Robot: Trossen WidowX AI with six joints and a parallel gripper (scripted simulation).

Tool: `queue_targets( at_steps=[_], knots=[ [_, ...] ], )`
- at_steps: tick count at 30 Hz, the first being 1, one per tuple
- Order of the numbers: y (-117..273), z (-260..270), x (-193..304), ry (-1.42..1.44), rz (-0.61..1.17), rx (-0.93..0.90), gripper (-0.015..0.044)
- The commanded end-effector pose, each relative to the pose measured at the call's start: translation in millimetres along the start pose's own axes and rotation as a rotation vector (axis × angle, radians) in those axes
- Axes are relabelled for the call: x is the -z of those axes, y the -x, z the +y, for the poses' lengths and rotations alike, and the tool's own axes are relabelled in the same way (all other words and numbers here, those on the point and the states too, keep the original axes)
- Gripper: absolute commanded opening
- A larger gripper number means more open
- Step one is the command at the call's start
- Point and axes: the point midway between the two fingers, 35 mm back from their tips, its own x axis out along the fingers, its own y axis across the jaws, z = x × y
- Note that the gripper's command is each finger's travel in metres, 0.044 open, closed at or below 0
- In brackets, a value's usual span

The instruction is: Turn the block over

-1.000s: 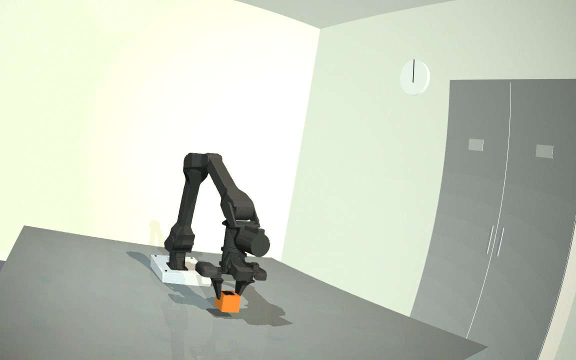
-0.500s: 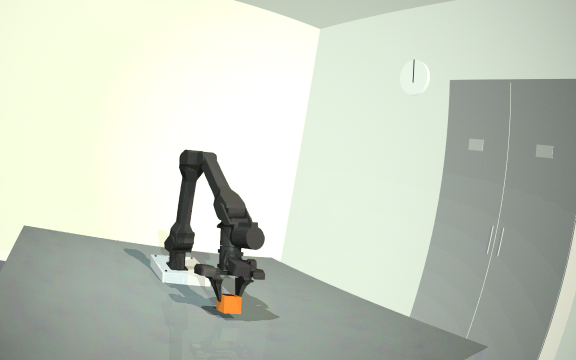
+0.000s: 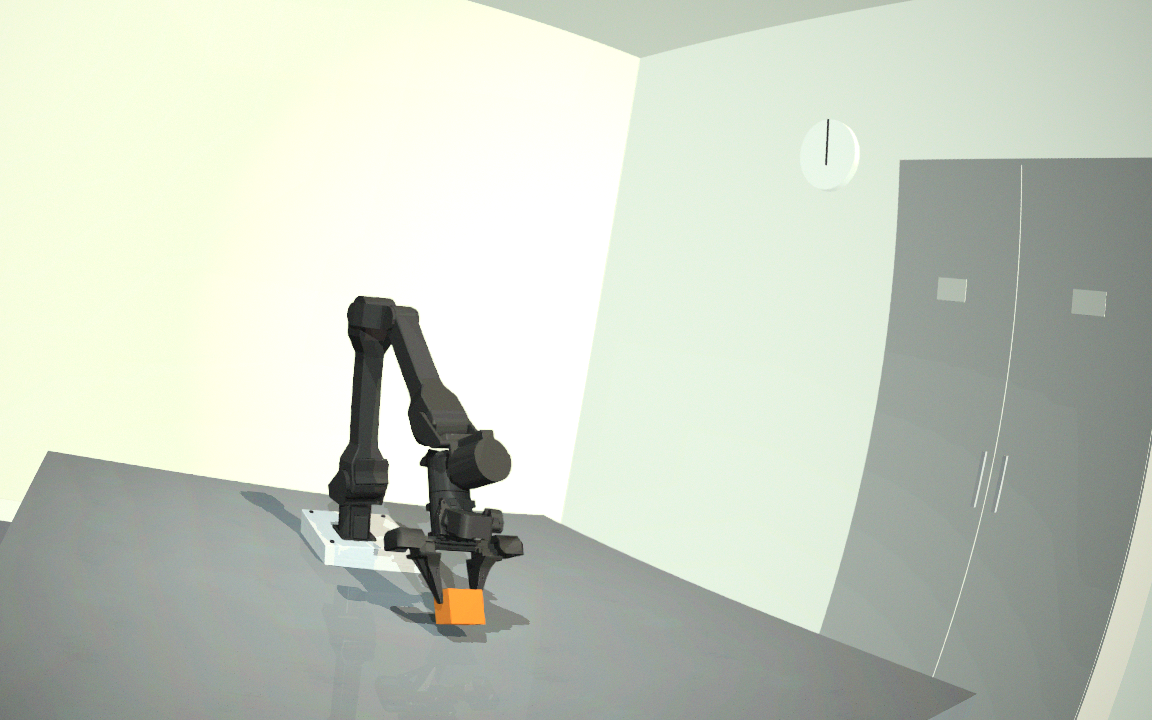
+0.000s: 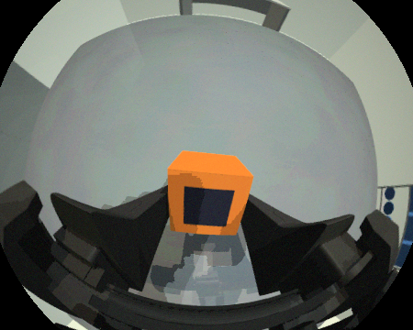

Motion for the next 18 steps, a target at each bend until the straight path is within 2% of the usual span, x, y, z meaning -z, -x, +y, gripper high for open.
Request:
queue_targets(
  at_steps=[1, 10, 18],
  knots=[
    [5, 0, -2, 0.001, -0.082, 0.0, 0.0],
    [4, 0, -2, 0.001, -0.088, 0.0, 0.0],
    [-15, 2, -4, 0.005, -0.194, -0.003, 0.0]
  ],
)
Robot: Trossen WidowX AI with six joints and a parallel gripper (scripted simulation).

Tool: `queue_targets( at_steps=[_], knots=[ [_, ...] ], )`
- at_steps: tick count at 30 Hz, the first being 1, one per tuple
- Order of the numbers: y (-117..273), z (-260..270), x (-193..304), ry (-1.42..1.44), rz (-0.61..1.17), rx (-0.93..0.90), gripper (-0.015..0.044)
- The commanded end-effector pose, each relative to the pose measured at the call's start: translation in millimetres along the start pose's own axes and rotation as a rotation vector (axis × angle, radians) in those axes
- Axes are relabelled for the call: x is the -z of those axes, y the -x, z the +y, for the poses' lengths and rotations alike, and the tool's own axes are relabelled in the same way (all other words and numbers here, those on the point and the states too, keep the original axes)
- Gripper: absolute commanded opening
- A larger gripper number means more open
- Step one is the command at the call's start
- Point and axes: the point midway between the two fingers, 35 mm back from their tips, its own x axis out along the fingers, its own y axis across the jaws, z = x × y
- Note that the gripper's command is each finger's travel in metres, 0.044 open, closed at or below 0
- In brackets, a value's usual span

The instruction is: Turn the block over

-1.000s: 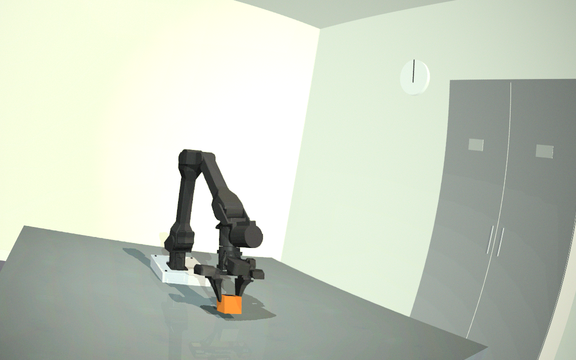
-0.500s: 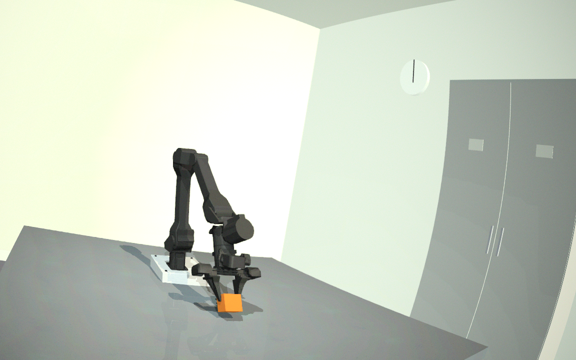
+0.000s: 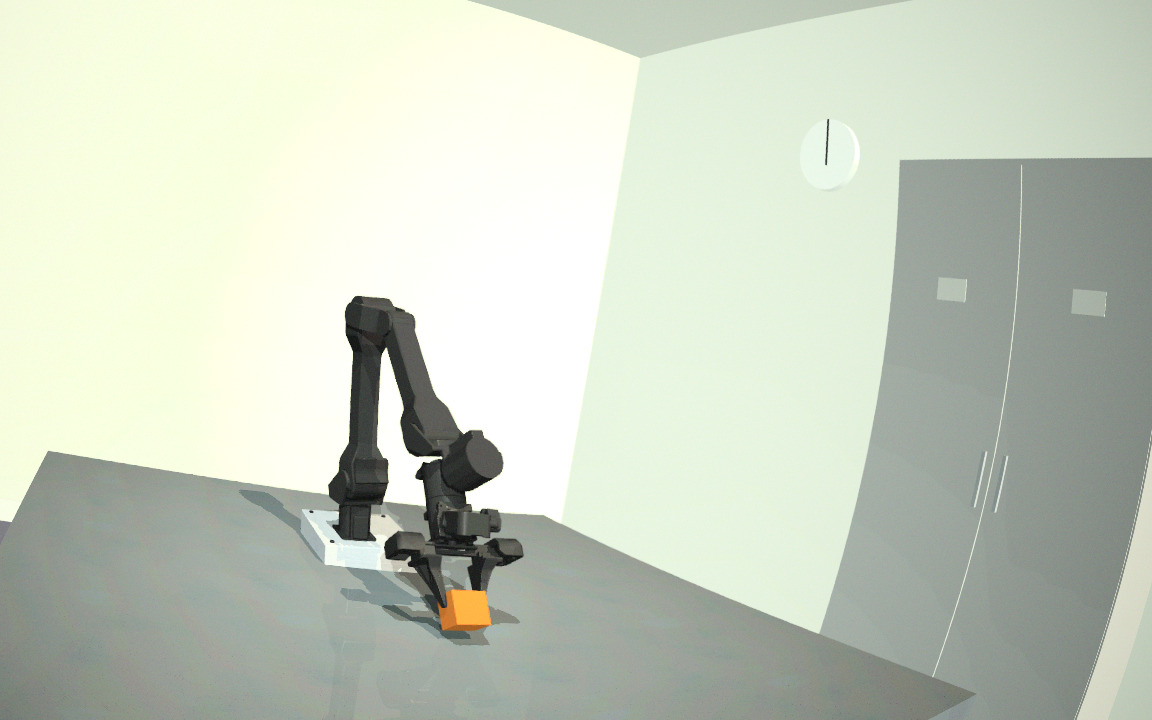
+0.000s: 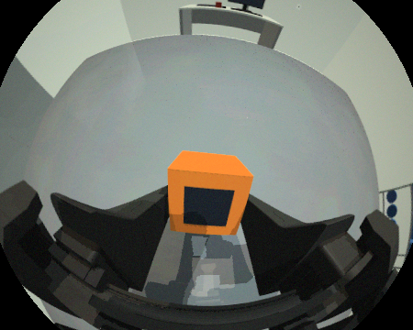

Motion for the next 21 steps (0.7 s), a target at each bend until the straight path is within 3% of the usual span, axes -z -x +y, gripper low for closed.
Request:
queue_targets(
  at_steps=[1, 21],
  knots=[
    [-10, 1, 1, 0.008, -0.06, 0.002, 0.0],
    [-23, 1, 14, 0.009, -0.347, 0.002, 0.0]
  ],
)
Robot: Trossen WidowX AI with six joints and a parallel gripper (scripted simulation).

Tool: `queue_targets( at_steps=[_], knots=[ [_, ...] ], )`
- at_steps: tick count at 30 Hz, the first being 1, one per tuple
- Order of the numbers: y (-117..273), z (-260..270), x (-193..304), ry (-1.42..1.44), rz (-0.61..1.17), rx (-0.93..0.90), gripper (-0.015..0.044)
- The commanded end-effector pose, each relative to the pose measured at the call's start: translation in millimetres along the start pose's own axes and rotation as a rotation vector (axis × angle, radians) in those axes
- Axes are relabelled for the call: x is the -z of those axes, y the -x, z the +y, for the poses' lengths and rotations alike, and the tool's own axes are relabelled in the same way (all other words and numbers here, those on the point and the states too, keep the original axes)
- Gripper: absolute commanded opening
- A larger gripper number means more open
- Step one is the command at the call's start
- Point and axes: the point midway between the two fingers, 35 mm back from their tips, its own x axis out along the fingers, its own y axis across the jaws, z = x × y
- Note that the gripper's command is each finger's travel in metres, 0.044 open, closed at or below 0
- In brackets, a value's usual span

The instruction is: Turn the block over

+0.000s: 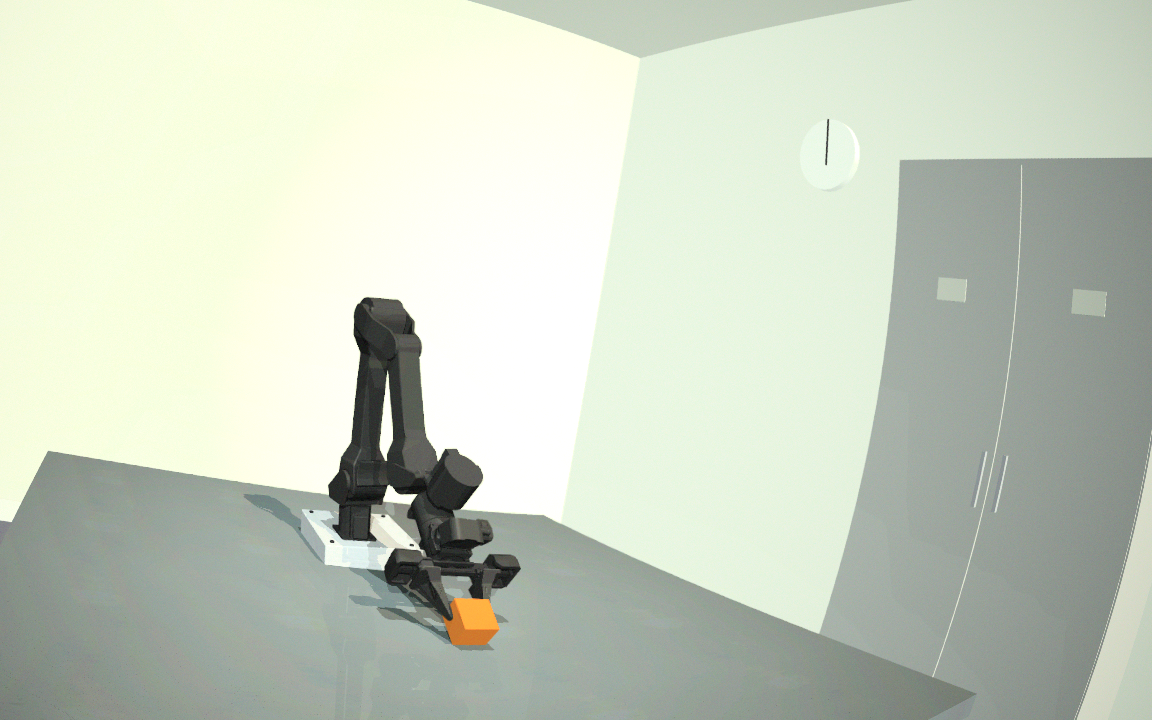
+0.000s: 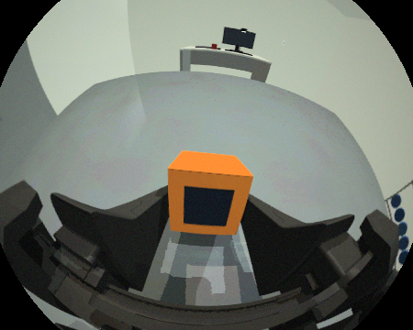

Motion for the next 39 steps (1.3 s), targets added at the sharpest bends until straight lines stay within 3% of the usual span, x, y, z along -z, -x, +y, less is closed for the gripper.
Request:
queue_targets(
  at_steps=[1, 8, 28, 39],
  knots=[
    [2, -2, 9, 0.007, -0.048, 0.006, 0.0],
    [11, -5, 11, 0.004, -0.137, 0.009, 0.0],
    [14, -5, 9, 0.004, -0.168, 0.009, 0.0],
    [14, -5, 9, 0.004, -0.168, 0.009, 0.0289]
  ],
)
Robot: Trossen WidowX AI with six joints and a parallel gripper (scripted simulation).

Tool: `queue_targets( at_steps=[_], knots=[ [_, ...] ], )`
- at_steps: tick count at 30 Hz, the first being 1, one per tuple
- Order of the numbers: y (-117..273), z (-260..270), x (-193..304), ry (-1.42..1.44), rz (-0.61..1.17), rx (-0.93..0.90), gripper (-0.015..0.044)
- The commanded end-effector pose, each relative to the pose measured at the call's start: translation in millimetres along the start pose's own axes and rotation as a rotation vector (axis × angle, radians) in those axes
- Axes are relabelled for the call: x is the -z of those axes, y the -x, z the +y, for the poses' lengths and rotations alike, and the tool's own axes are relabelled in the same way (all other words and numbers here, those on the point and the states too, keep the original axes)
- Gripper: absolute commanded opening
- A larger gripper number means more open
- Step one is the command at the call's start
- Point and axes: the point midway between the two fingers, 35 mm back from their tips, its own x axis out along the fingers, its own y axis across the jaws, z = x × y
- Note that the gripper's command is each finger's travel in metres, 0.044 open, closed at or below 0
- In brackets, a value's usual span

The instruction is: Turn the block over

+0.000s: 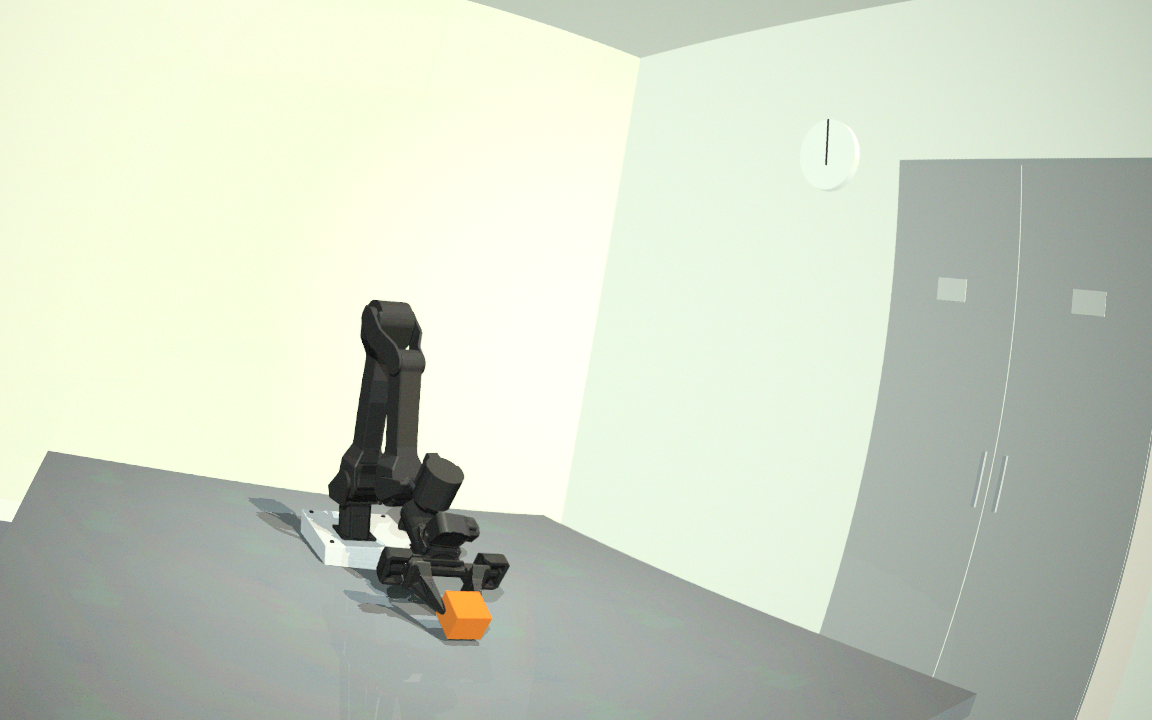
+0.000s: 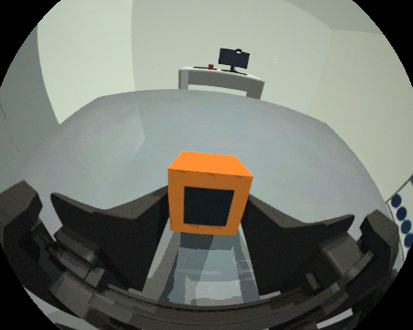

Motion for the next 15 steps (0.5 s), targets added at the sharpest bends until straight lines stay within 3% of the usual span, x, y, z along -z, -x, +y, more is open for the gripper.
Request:
queue_targets(
  at_steps=[1, 6, 15],
  knots=[
    [0.0, -0.3, -1.6, 0.004, -0.008, 0.003, 0.0315],
    [0.0, -0.3, -1.6, 0.004, -0.008, 0.003, 0.044],
    [0.0, -0.3, -1.6, 0.004, -0.008, 0.003, 0.044]
  ],
)
